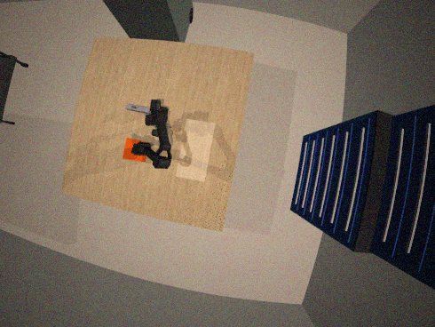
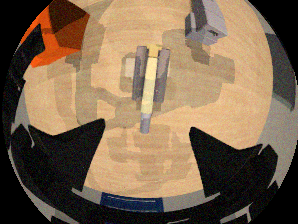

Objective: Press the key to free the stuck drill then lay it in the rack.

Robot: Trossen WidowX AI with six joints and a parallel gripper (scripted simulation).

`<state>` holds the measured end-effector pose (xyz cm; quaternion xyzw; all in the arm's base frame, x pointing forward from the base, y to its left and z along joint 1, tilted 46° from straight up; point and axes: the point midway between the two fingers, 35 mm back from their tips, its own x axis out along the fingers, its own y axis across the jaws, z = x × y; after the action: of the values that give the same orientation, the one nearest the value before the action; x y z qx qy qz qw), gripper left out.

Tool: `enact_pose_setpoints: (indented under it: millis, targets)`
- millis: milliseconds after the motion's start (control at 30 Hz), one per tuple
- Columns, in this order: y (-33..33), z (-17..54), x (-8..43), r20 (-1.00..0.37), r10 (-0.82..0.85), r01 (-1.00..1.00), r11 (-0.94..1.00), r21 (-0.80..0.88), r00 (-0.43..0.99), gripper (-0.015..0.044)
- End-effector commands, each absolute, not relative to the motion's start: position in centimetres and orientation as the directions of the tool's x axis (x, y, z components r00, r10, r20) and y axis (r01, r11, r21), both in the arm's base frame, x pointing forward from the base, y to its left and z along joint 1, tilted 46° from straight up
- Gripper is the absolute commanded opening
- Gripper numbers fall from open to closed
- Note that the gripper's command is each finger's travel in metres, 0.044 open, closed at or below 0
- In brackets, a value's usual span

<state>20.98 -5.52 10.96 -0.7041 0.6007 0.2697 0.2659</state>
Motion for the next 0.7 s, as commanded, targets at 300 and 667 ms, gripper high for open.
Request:
enact_pose_setpoints:
  millis: [300,667]
  targets:
    - [5.1,15.0,24.7,-0.77,-0.333,-0.837,-0.168,-0.52,0.545,0.044]
    - [17.0,23.0,22.6,-0.623,0.244,-0.634,-0.04,-0.772,0.744,0.044]
